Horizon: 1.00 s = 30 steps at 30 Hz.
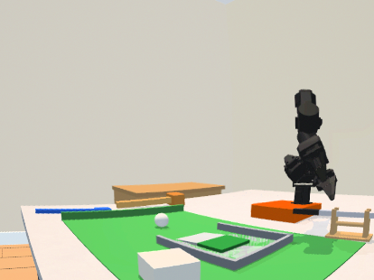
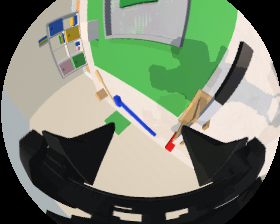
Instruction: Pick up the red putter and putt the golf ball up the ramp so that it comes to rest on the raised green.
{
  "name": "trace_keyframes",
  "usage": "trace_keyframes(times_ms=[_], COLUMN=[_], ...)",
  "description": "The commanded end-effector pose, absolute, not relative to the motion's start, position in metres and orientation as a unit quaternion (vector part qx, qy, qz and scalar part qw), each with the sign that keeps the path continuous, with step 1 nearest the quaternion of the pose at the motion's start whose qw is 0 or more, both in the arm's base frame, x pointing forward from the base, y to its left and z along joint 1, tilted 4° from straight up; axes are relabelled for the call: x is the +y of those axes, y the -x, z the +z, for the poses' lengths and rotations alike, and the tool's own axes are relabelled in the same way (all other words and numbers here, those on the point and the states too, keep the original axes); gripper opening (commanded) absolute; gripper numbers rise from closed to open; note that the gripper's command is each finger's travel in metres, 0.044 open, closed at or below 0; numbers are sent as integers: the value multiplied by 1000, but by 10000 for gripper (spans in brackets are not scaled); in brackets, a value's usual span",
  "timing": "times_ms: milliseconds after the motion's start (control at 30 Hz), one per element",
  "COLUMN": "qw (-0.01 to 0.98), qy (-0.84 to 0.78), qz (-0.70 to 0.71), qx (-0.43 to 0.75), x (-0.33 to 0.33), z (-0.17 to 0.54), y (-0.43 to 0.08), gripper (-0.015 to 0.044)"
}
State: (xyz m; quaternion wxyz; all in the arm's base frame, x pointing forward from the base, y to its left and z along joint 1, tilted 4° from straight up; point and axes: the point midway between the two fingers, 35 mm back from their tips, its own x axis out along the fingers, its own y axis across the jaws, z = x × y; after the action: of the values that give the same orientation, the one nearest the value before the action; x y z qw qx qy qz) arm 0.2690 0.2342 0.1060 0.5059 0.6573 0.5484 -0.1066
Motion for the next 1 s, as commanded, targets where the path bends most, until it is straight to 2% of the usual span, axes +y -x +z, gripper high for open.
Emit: trace_keyframes(times_ms=[0,233,967], qw=[456,361,359], qy=[-592,-562,-562], qz=[-253,-339,-340], qx=[615,663,664], x=[165,118,130], z=[75,76,56], y=[-261,-240,-237], gripper=[440,440,440])
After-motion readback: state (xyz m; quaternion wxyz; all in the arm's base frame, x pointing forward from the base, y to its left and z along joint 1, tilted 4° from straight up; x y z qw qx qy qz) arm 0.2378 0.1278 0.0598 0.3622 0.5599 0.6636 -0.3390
